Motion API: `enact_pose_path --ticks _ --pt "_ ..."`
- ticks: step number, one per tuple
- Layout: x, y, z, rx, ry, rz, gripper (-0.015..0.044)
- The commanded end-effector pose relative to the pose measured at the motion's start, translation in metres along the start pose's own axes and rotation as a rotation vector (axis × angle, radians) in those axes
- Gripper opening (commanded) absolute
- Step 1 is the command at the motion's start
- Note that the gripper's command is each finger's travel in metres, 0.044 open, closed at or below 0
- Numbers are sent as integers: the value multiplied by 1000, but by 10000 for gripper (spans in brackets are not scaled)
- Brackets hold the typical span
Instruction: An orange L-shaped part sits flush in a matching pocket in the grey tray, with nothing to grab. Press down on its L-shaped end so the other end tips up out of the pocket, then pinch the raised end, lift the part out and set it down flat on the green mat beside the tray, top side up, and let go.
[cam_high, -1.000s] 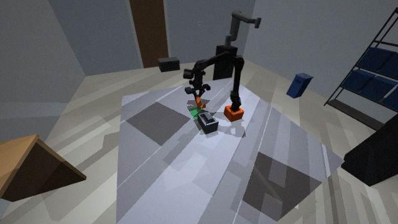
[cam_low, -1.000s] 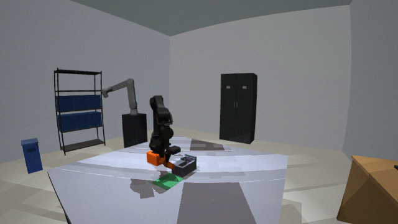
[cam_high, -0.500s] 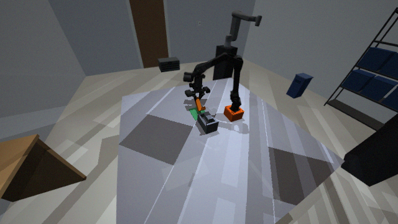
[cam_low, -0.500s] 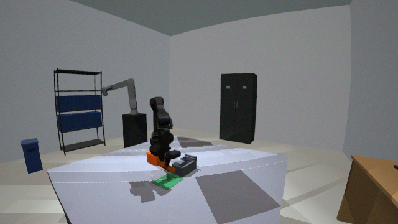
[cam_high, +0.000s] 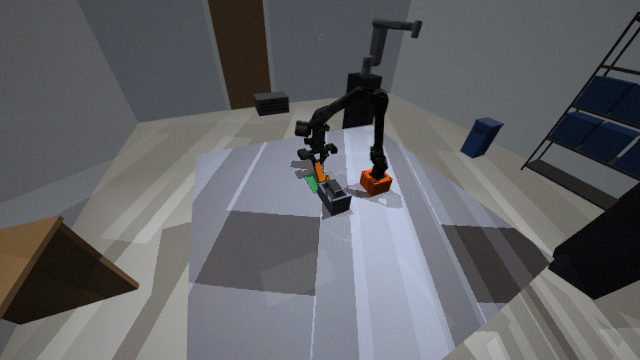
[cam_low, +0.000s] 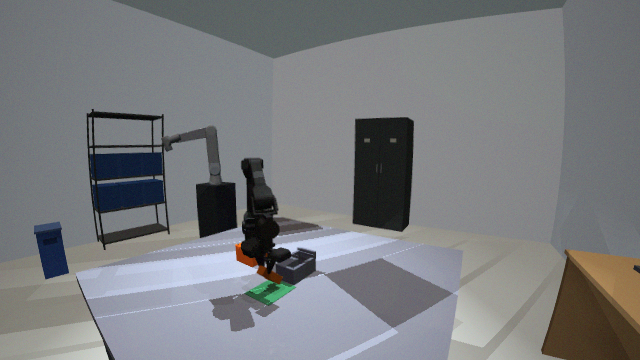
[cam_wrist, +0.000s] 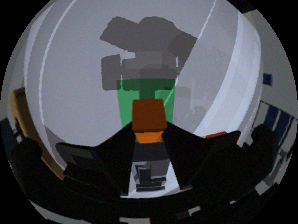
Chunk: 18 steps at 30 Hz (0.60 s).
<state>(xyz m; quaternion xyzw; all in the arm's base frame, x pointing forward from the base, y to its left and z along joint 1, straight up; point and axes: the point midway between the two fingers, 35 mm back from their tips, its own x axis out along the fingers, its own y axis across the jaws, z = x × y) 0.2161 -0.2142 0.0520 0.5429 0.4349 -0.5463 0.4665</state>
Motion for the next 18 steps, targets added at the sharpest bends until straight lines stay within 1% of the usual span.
enact_pose_path --ticks 1,6,18 --pt "8 -2 -2 -5 10 -8 0" --pt "15 -3 -2 -5 10 -8 0" --pt "16 -3 -2 -5 10 -8 0"
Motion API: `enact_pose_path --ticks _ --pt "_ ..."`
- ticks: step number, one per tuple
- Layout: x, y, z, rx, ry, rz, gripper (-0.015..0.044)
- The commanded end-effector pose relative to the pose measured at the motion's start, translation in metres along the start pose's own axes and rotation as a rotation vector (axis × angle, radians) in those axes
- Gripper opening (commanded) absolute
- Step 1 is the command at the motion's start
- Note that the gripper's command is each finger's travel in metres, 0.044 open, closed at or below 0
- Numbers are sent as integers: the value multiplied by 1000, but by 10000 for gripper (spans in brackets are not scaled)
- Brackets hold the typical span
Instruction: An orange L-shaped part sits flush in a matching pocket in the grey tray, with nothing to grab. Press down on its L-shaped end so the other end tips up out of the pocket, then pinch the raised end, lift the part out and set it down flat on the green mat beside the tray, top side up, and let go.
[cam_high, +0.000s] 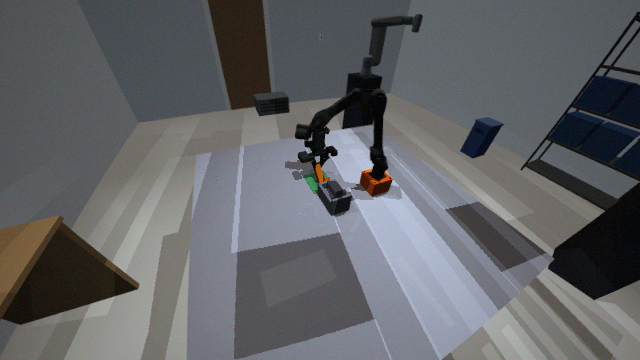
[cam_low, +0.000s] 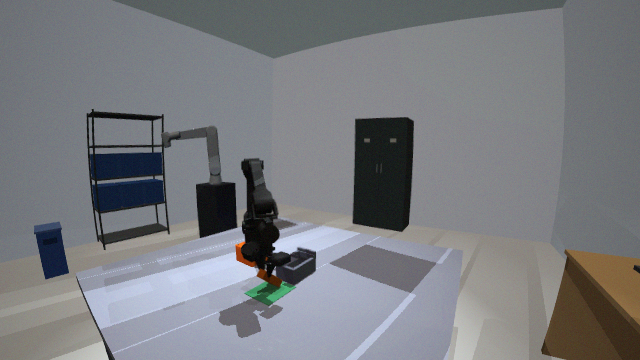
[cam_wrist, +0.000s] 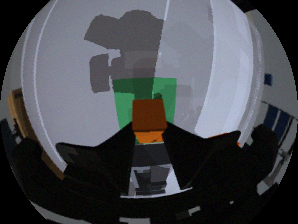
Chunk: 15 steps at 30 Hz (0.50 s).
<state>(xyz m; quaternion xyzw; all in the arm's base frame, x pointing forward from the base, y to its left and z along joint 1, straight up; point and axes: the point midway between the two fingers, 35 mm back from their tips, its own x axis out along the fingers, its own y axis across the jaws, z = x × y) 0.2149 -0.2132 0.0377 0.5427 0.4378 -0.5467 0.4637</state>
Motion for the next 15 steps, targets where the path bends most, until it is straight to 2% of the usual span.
enact_pose_path --ticks 1,12,15 --pt "1 -1 -1 -5 5 -1 0" --pt "1 0 0 0 1 -1 0" --pt "1 0 0 0 1 -1 79"
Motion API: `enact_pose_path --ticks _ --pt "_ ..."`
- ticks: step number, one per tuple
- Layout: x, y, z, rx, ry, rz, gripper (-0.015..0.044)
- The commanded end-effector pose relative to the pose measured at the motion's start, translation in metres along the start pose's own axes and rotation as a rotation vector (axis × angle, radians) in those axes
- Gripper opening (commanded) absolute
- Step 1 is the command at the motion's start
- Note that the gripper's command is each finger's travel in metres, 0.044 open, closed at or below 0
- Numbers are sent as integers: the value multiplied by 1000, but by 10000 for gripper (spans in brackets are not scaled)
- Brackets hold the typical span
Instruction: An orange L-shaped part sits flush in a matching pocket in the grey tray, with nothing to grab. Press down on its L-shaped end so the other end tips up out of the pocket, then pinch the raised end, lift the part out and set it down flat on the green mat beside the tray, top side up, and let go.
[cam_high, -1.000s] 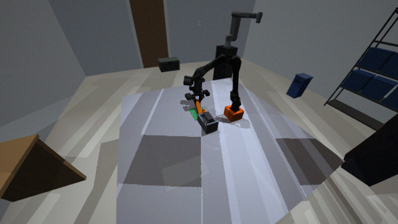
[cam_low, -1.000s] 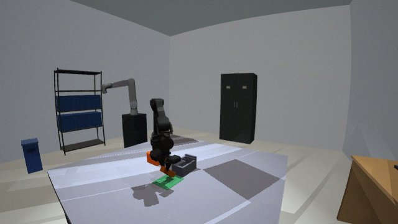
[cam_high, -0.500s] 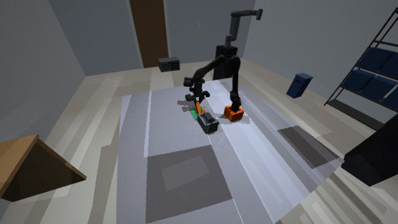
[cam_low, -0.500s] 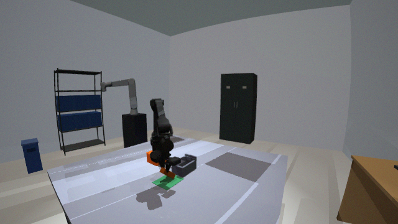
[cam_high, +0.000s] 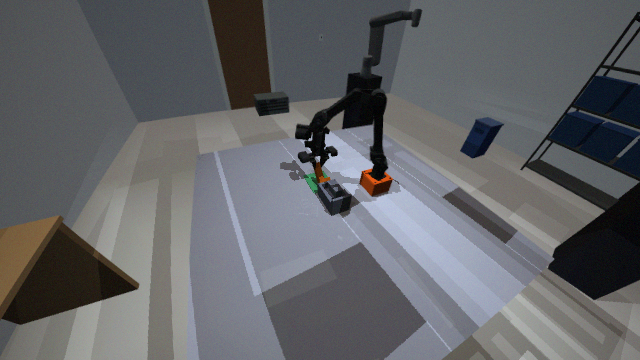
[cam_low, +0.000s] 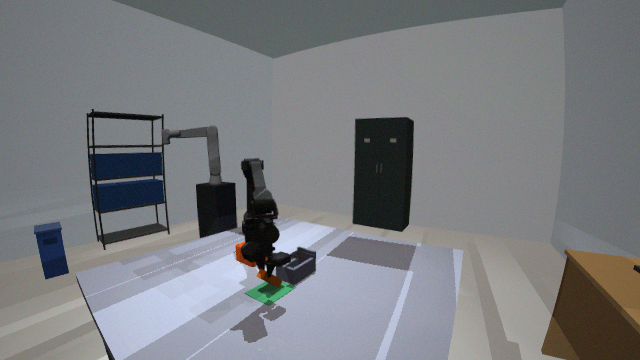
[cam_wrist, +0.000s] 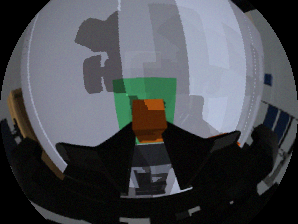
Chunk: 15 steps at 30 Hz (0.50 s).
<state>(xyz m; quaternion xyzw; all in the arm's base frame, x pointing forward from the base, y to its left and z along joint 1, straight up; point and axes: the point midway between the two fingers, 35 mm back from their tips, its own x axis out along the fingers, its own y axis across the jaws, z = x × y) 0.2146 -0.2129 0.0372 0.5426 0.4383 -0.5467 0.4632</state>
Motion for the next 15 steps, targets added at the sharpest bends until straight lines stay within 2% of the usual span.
enact_pose_path --ticks 1,7,12,15 --pt "0 0 0 0 0 0 105" --pt "-2 0 0 0 0 0 263" --pt "-48 3 2 -3 2 0 394" --pt "-87 0 0 -5 4 0 400"
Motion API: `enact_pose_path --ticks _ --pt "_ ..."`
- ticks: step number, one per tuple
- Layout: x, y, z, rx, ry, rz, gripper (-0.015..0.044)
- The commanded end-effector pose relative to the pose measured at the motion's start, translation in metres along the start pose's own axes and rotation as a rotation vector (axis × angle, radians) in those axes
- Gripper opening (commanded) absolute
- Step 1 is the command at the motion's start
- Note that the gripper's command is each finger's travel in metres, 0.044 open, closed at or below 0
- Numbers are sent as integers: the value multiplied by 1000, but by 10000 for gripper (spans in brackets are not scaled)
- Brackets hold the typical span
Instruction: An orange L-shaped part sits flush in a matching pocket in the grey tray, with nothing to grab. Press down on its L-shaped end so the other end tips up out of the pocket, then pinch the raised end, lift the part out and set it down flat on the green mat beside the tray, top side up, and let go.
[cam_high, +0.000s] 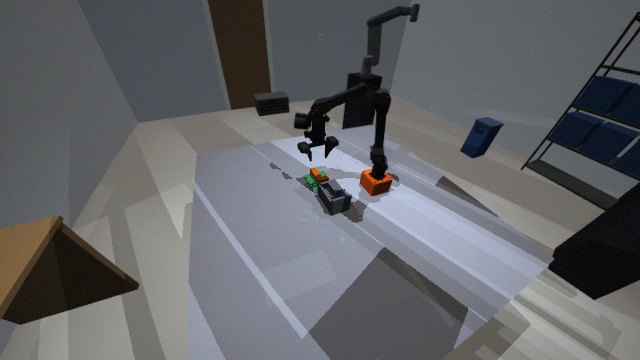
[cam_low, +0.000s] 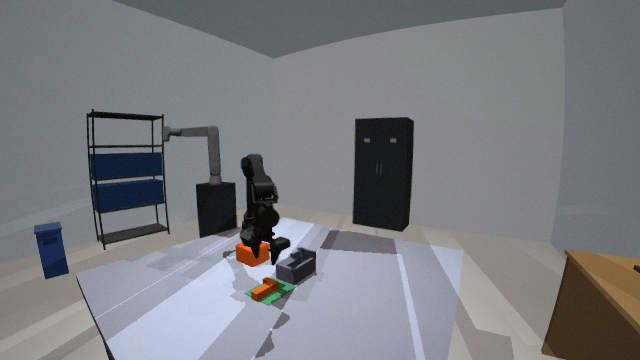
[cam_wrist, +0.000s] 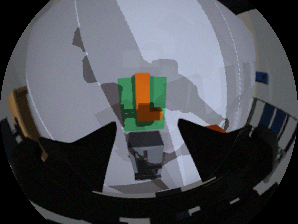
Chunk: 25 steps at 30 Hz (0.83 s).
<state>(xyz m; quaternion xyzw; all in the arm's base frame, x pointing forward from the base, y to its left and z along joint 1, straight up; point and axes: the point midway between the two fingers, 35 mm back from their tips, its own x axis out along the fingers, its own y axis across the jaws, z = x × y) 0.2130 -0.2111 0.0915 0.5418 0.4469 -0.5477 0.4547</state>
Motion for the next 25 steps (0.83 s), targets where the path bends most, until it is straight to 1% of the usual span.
enact_pose_path --ticks 1,25 --pt "-35 0 -1 -5 -9 21 400" --pt "-33 2 2 -1 -24 37 400"
